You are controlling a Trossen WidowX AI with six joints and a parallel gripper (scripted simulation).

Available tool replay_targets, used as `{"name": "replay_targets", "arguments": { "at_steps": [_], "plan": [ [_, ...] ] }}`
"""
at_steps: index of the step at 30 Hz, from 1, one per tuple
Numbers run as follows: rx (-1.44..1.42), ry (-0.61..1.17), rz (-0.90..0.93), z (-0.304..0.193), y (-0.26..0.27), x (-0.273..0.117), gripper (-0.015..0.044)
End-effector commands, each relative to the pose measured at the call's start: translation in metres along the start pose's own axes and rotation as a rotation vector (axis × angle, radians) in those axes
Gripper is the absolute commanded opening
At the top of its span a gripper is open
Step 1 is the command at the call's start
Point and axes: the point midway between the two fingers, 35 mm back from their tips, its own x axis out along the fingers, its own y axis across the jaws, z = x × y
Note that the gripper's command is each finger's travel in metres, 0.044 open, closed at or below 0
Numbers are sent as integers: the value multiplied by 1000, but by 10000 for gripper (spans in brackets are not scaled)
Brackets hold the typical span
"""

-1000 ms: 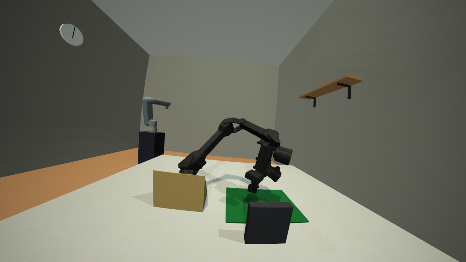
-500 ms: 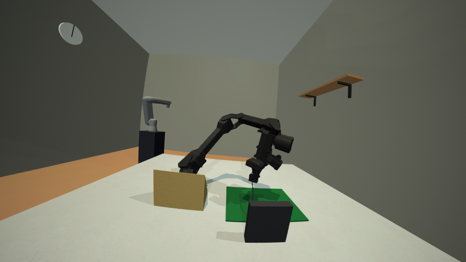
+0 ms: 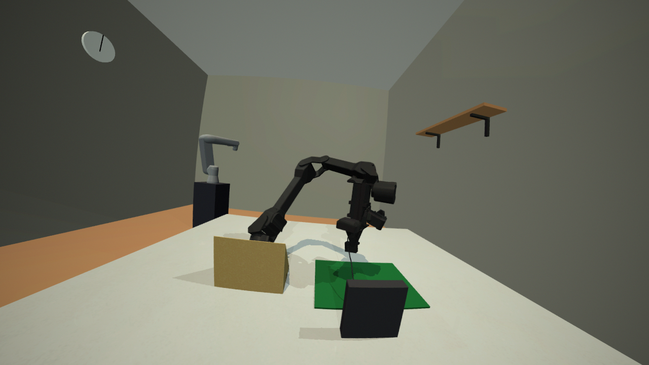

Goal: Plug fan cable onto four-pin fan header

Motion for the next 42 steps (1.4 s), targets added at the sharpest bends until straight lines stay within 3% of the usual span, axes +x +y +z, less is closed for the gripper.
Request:
{"name": "replay_targets", "arguments": {
  "at_steps": [1,19,42],
  "plan": [
    [0,-14,-20,-2,-1,3,0],
    [-35,-151,-222,-6,-11,27,0],
    [-69,-448,-405,-5,-19,46,0]
  ]
}}
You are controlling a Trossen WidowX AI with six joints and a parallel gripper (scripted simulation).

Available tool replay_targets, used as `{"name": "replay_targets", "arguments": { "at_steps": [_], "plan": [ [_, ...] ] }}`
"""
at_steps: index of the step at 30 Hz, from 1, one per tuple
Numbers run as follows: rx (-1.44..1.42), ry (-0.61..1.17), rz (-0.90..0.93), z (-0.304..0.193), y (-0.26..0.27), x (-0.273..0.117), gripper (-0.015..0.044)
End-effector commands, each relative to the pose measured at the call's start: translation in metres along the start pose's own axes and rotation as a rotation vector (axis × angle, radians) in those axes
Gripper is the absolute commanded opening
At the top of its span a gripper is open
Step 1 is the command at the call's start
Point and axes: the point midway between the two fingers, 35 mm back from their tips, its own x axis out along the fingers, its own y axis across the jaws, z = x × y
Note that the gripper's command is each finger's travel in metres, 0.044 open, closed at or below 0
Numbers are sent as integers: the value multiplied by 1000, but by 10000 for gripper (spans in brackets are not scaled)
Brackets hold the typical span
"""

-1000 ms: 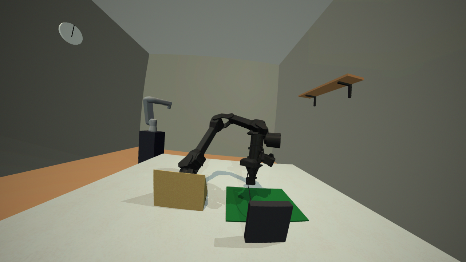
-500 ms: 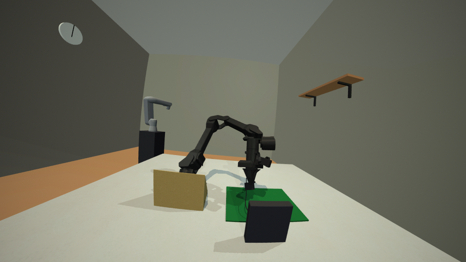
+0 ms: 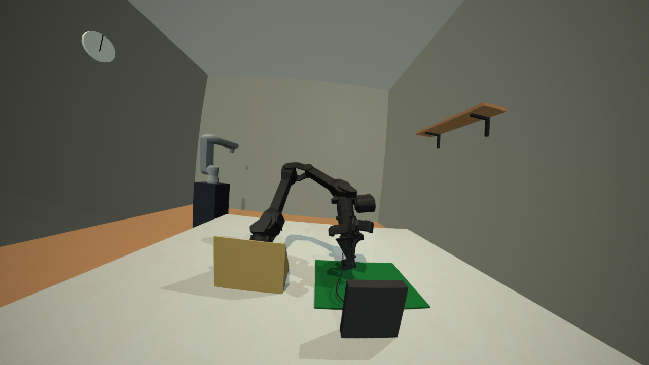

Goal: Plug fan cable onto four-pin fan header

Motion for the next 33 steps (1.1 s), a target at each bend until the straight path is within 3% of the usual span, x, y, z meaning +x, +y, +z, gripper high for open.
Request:
{"name": "replay_targets", "arguments": {
  "at_steps": [1,33],
  "plan": [
    [7,-60,-25,0,-1,1,0],
    [107,-562,-28,-3,8,-3,0]
  ]
}}
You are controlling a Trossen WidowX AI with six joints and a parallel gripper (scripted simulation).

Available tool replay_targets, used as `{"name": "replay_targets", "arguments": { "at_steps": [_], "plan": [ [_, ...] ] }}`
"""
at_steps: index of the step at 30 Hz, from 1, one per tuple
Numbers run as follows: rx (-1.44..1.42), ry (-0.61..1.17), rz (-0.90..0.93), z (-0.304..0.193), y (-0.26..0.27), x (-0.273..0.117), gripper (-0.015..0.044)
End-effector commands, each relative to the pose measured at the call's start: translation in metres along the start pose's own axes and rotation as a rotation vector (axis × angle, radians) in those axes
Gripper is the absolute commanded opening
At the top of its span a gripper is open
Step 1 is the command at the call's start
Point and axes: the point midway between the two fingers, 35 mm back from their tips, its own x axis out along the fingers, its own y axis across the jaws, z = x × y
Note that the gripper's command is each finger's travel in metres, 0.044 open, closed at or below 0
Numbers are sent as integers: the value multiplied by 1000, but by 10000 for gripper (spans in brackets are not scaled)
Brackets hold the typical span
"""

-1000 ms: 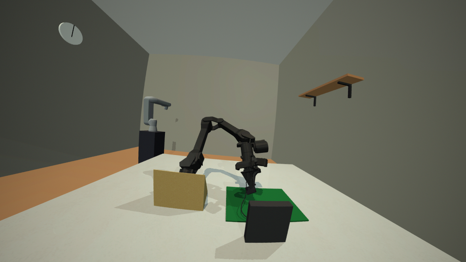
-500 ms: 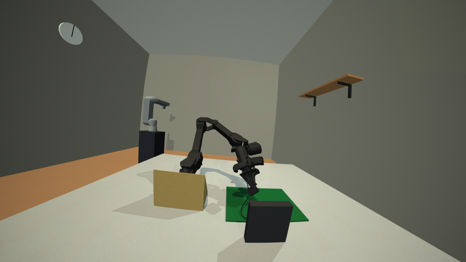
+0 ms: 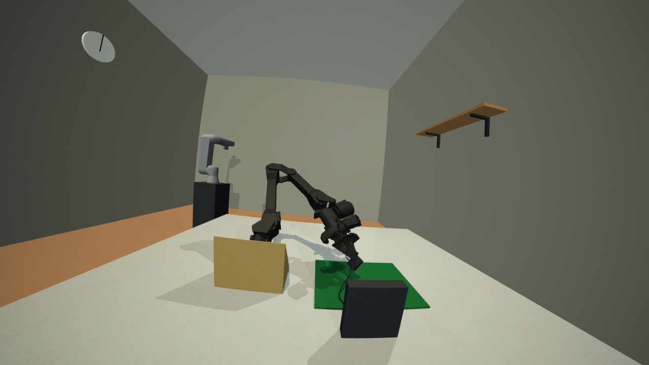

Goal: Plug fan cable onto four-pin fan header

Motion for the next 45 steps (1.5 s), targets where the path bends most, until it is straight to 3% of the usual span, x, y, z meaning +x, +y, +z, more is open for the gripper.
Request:
{"name": "replay_targets", "arguments": {
  "at_steps": [1,30,45],
  "plan": [
    [29,-65,10,1,0,-3,0],
    [296,-455,218,0,2,-34,0],
    [286,-445,217,2,1,-36,0]
  ]
}}
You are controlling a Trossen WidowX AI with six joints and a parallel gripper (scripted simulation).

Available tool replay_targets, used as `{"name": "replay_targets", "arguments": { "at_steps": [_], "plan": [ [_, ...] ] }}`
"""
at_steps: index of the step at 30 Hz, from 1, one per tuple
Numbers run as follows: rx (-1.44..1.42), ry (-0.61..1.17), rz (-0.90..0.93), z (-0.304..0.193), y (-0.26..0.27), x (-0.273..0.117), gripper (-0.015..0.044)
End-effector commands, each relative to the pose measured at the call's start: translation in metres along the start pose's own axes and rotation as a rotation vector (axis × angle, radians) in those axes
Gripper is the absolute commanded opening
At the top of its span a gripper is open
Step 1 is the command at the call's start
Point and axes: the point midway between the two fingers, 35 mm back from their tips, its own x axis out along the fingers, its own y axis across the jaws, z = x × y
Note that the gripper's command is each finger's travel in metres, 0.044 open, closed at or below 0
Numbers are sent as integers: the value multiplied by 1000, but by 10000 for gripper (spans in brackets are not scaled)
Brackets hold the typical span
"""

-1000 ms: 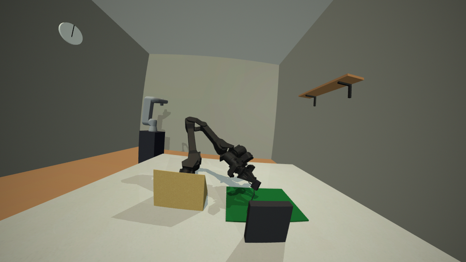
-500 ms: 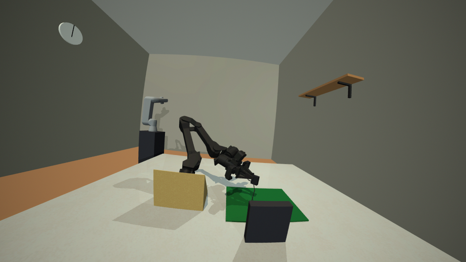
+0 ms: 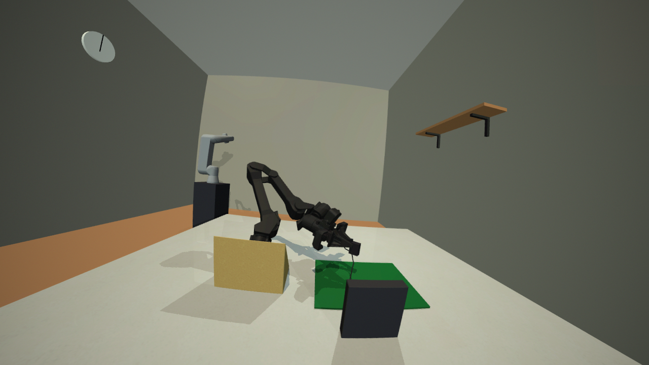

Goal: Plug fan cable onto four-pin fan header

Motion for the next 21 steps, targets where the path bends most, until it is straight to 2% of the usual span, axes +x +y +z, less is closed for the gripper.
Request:
{"name": "replay_targets", "arguments": {
  "at_steps": [1,21],
  "plan": [
    [-4,3,2,0,1,0,0],
    [3,-2,-1,-2,1,-2,0]
  ]
}}
